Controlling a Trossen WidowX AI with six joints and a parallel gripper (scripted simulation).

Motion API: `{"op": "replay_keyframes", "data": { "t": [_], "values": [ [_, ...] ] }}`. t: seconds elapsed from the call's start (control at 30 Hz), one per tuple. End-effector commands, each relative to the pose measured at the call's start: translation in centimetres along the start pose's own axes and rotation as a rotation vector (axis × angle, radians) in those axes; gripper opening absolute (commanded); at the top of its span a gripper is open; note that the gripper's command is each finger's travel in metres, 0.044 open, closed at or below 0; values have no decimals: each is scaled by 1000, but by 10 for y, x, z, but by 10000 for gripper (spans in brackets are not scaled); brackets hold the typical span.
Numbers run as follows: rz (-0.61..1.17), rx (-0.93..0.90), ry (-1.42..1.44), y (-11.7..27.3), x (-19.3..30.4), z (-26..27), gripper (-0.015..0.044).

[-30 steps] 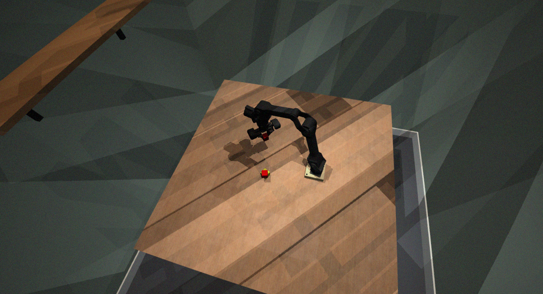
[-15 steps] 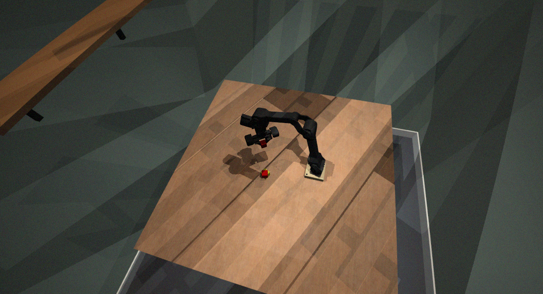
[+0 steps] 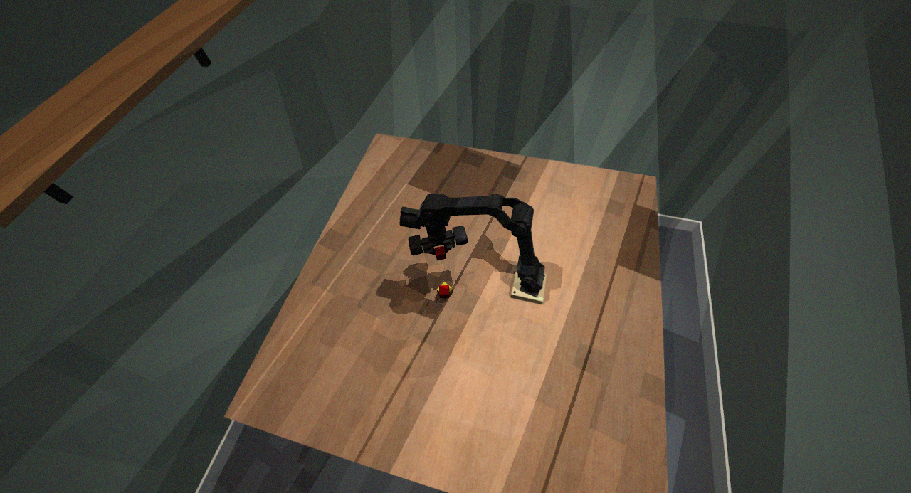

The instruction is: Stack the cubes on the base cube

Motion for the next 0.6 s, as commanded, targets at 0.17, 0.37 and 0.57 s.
{"op": "replay_keyframes", "data": {
  "t": [0.17, 0.37, 0.57],
  "values": [
    [-3, -11, -79, 2, 27, 5, 105],
    [-2, -11, -129, 1, 46, 7, 105],
    [-1, -11, -179, 0, 64, 8, 105]
  ]
}}
Point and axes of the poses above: the point midway between the two fingers, 35 mm back from their tips, its own y axis back along the fingers, its own z axis across the jaws, x = y × z, the point moved 2 cm from there along y, back along the fingers, and after that the axes turned 1 degree about y, right-handed, at the moved point
